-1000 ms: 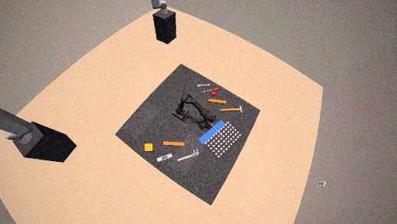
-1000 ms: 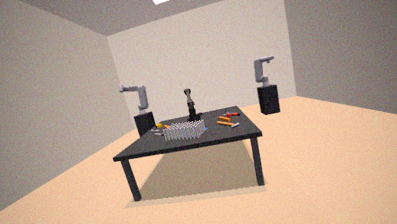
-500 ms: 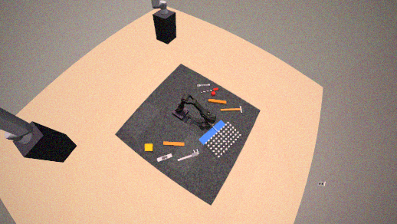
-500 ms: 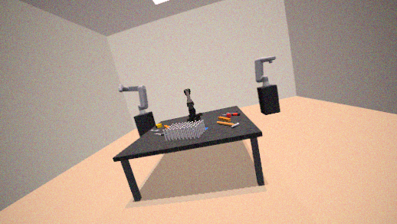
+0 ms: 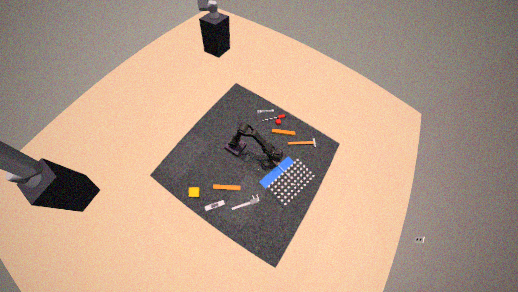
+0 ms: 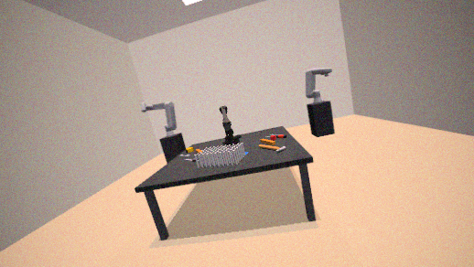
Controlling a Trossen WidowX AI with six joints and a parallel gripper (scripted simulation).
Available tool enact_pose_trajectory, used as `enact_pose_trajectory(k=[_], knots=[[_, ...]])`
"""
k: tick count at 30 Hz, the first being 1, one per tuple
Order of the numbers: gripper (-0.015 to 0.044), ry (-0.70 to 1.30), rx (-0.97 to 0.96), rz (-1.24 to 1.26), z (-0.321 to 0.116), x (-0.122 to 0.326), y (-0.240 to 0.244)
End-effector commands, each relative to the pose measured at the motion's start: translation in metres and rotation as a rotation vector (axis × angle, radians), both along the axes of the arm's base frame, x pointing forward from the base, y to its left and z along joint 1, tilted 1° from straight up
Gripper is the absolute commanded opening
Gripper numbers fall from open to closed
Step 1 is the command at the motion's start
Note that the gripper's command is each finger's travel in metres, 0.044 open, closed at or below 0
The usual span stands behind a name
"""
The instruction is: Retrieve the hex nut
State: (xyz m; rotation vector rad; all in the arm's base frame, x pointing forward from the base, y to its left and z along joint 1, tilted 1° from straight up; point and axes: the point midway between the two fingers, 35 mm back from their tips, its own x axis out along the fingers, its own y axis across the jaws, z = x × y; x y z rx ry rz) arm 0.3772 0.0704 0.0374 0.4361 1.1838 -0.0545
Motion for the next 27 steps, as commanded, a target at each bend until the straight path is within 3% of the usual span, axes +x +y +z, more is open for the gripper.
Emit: enact_pose_trajectory(k=[1,27], knots=[[0.0000,-0.012,0.002,0.006,0.004,0.006,0.000],[0.0000,-0.013,0.001,0.006,0.005,0.021,-0.005]])
